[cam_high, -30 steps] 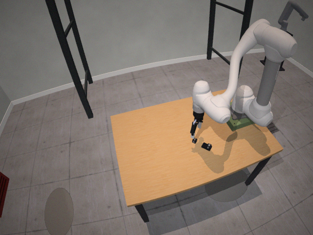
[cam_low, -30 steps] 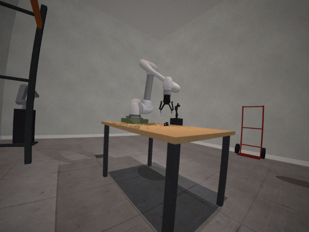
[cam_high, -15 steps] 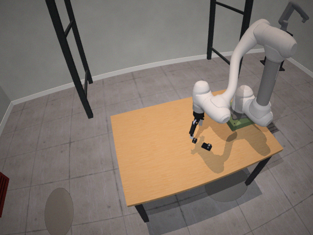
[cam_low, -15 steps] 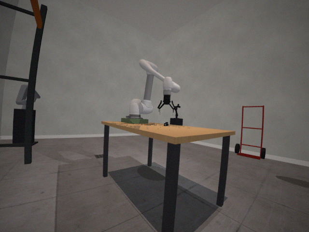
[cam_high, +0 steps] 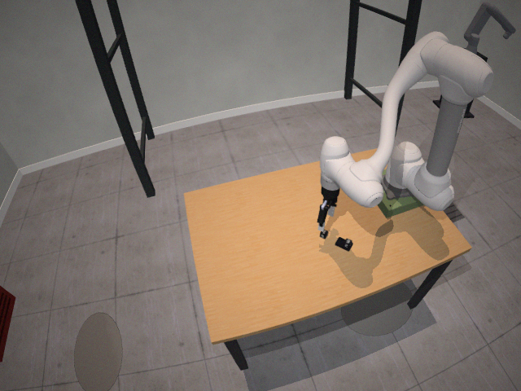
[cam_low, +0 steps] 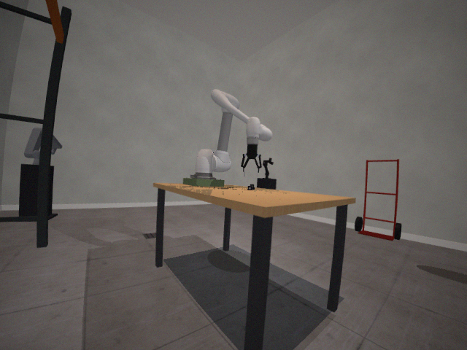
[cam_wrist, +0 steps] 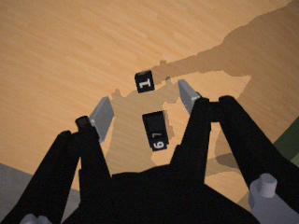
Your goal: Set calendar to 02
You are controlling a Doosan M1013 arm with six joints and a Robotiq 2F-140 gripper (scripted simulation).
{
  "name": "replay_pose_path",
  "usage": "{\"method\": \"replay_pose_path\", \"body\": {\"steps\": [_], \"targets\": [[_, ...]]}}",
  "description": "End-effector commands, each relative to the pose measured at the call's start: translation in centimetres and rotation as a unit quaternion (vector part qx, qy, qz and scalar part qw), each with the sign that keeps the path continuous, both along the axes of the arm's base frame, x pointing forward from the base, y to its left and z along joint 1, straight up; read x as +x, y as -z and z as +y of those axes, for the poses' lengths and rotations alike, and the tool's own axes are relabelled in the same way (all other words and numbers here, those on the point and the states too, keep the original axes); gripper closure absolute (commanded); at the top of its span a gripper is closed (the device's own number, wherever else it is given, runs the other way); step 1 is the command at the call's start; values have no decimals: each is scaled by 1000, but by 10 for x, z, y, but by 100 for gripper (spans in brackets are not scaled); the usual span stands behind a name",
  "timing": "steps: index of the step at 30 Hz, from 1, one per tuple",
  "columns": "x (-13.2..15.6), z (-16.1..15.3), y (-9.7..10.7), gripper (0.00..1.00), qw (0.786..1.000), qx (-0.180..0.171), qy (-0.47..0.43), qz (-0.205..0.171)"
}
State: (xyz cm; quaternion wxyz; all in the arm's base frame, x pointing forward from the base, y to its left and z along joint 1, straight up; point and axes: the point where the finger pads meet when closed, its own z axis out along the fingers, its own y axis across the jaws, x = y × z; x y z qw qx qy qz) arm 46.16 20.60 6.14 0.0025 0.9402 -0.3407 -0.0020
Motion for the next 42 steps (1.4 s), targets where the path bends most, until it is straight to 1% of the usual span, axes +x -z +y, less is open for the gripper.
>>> {"method": "replay_pose_path", "body": {"steps": [1,32,42], "targets": [[0,0,0,65,1000,0,0,0],[0,0,0,65,1000,0,0,0],[0,0,6,65,1000,0,0,0]]}}
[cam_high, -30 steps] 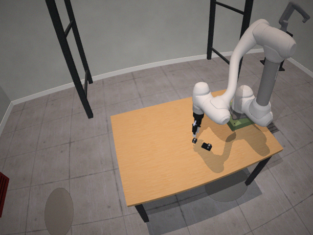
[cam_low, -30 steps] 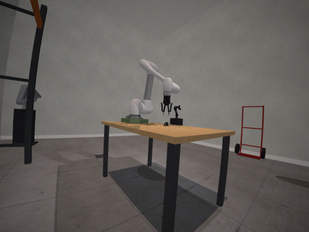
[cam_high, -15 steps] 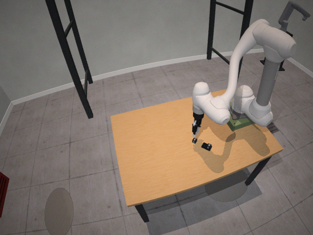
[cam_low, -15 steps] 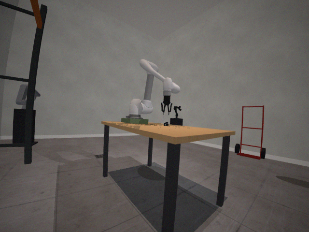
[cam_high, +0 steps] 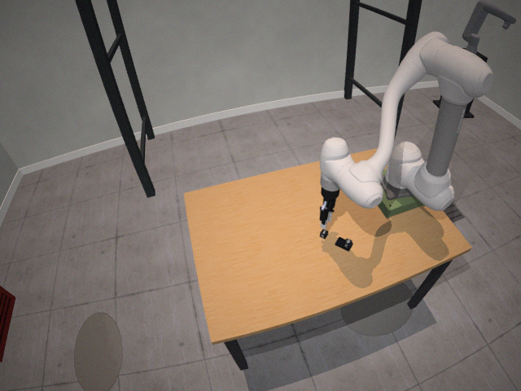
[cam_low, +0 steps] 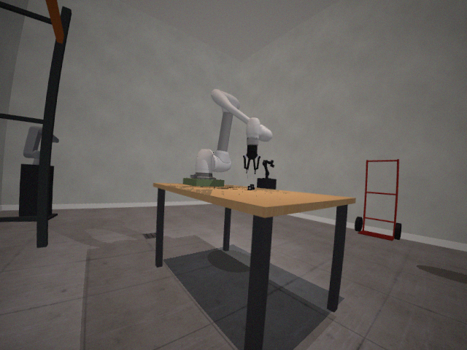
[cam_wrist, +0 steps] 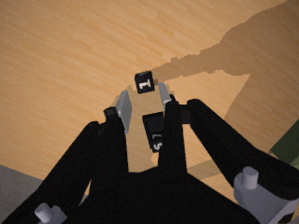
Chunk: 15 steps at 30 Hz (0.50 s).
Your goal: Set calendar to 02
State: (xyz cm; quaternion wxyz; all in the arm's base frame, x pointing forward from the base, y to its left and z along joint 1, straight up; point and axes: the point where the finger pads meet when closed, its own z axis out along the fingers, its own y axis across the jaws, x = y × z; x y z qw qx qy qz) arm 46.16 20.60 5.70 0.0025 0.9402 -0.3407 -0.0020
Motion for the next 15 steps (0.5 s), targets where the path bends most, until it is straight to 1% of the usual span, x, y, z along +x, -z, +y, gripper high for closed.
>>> {"method": "replay_pose_path", "body": {"steps": [1,15], "targets": [[0,0,1,65,1000,0,0,0],[0,0,19,65,1000,0,0,0]]}}
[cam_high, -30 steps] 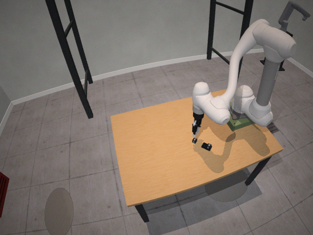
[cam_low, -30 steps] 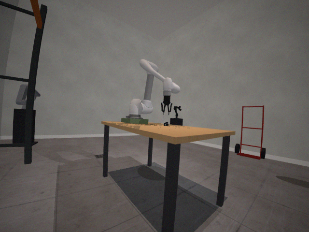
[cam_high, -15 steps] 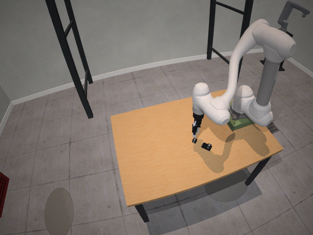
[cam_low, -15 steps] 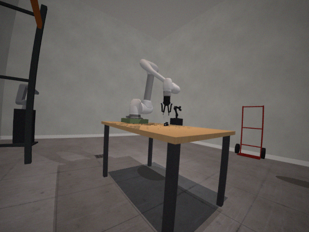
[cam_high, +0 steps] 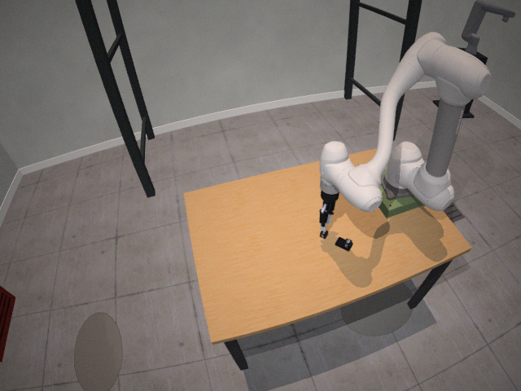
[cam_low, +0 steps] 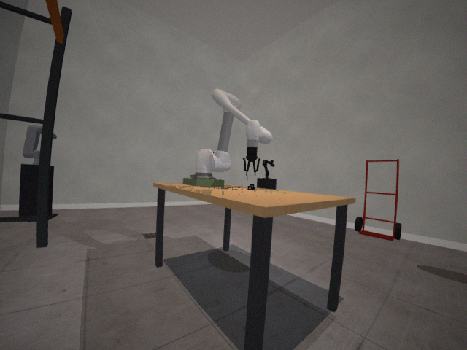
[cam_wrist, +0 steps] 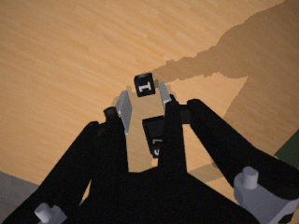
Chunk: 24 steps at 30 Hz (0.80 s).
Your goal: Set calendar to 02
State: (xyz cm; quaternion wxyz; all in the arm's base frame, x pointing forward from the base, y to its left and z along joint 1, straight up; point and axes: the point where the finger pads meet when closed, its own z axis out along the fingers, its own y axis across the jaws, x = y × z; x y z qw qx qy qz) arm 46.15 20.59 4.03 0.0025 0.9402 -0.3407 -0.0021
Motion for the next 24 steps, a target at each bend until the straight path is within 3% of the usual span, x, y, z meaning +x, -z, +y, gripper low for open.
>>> {"method": "replay_pose_path", "body": {"steps": [1,24], "targets": [[0,0,4,65,1000,0,0,0],[0,0,28,65,1000,0,0,0]]}}
